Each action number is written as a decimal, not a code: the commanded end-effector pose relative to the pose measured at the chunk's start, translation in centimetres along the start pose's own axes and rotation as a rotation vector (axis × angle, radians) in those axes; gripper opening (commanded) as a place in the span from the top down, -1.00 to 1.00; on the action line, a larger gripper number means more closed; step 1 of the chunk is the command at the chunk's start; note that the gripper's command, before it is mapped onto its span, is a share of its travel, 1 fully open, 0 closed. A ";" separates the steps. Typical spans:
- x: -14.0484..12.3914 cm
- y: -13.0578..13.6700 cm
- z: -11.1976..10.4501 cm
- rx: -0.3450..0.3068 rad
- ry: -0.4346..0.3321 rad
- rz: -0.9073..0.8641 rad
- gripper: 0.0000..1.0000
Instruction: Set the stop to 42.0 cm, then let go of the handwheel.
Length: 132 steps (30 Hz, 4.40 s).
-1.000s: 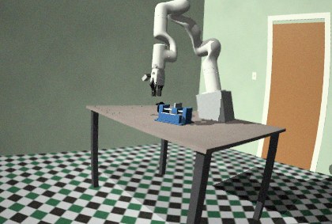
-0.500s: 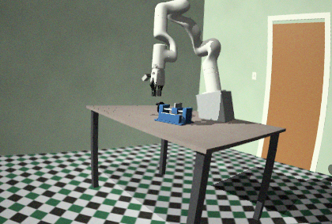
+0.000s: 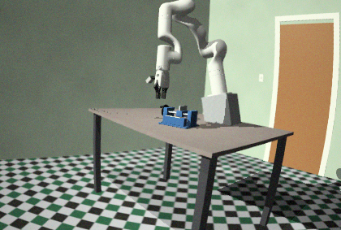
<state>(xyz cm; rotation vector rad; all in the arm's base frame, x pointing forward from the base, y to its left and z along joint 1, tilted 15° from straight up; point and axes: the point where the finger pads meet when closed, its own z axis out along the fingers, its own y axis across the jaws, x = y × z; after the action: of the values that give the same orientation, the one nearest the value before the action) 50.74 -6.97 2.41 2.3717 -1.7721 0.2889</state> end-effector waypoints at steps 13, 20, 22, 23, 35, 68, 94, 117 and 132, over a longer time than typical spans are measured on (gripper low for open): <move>4.2 8.2 0.0 0.001 0.001 0.000 -0.13; 4.4 8.8 0.0 0.001 0.001 0.000 -0.13; 4.4 8.8 0.0 0.001 0.001 0.000 -0.13; 4.4 8.8 0.0 0.001 0.001 0.000 -0.13; 4.4 8.8 0.5 0.001 0.001 0.000 -0.13; 4.4 8.8 5.8 0.001 0.001 0.000 -0.13; 4.4 8.7 7.5 0.001 0.001 0.000 0.88; 4.4 8.7 7.5 0.001 0.001 0.000 0.88; 4.4 8.7 7.5 0.001 0.001 0.000 0.88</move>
<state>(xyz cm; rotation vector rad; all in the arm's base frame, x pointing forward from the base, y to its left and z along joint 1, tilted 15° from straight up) 43.95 -15.40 -3.65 2.3721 -1.7724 0.2895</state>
